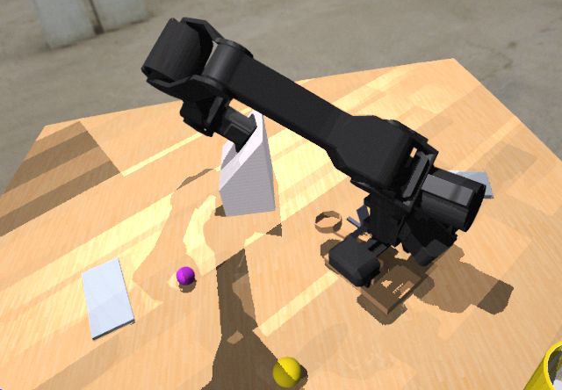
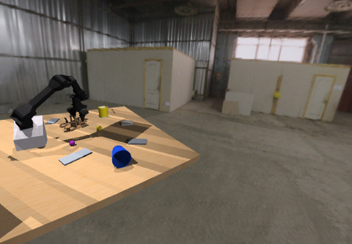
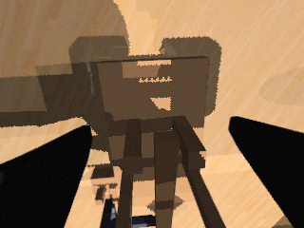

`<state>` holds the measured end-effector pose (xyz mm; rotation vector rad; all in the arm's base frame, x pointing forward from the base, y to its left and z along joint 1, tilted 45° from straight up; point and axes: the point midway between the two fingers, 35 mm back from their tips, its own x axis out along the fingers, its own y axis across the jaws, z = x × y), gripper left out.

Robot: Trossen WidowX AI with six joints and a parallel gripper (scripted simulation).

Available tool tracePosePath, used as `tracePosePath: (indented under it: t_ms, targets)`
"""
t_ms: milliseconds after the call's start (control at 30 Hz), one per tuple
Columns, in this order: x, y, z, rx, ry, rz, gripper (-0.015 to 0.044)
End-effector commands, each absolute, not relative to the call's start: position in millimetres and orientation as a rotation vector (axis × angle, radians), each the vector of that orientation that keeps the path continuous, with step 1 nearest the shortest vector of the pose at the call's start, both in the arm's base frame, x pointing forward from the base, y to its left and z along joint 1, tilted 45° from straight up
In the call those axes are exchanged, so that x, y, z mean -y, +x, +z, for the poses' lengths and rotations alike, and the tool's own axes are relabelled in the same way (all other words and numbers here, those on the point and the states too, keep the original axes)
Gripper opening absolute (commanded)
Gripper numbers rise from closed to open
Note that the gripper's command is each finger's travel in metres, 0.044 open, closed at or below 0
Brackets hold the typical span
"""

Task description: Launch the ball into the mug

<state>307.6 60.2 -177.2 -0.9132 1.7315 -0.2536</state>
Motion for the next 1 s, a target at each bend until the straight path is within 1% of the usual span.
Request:
tracePosePath:
  t_ms: [0,300,667,867,967]
  targets:
    - [-53,303,-184,-1.741,-0.927,-0.253,0.0440]
    - [-48,302,-188,-1.741,-0.927,-0.253,0.0440]
    - [-50,305,-186,-1.735,-0.916,-0.256,0.0151]
    - [-50,305,-186,-1.735,-0.916,-0.256,0.0111]
    - [-68,308,-169,-1.736,-0.915,-0.253,0.0032]
